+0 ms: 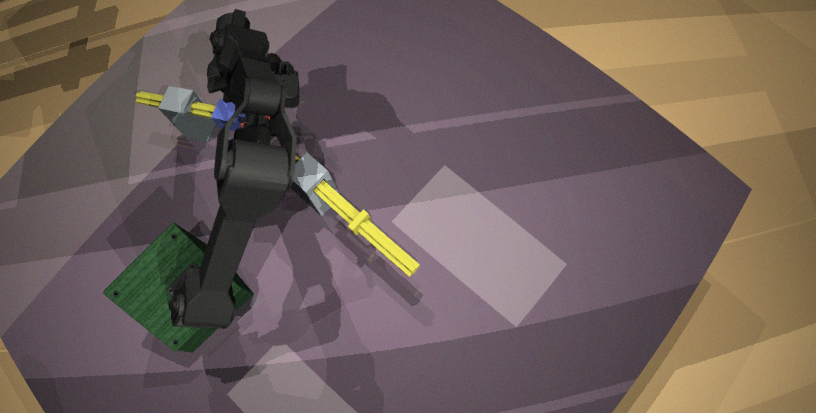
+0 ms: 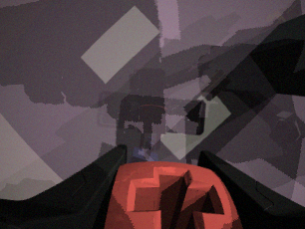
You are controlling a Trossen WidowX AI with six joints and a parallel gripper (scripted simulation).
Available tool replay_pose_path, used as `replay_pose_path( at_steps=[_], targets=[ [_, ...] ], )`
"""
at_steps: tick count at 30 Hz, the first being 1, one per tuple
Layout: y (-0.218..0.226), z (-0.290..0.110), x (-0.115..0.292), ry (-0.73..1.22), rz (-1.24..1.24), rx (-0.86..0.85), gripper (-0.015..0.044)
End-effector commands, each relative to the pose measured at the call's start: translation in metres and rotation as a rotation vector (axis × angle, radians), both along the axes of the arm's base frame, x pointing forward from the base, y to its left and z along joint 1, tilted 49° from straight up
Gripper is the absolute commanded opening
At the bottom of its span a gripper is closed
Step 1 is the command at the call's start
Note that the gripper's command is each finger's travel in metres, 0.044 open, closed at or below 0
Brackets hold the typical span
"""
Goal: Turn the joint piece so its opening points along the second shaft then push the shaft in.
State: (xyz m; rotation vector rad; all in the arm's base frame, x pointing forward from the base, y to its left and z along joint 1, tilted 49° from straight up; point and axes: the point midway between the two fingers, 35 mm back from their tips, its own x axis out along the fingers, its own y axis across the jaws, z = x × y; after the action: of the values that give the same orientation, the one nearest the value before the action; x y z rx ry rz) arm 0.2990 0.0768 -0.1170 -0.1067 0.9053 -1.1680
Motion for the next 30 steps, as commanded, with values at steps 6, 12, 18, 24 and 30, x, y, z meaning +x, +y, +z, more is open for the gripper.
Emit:
replay_pose_path(
  at_steps=[6,12,18,24,30],
  targets=[
    [-0.005,0.002,-0.006,-0.093,-0.121,0.034,0.0000],
    [-0.007,0.003,-0.009,-0.154,-0.195,0.057,0.0000],
    [-0.010,0.003,-0.013,-0.215,-0.268,0.082,0.0000],
    [-0.012,0.004,-0.018,-0.279,-0.339,0.109,0.0000],
    [-0.014,0.003,-0.022,-0.344,-0.409,0.138,0.0000]
  ],
)
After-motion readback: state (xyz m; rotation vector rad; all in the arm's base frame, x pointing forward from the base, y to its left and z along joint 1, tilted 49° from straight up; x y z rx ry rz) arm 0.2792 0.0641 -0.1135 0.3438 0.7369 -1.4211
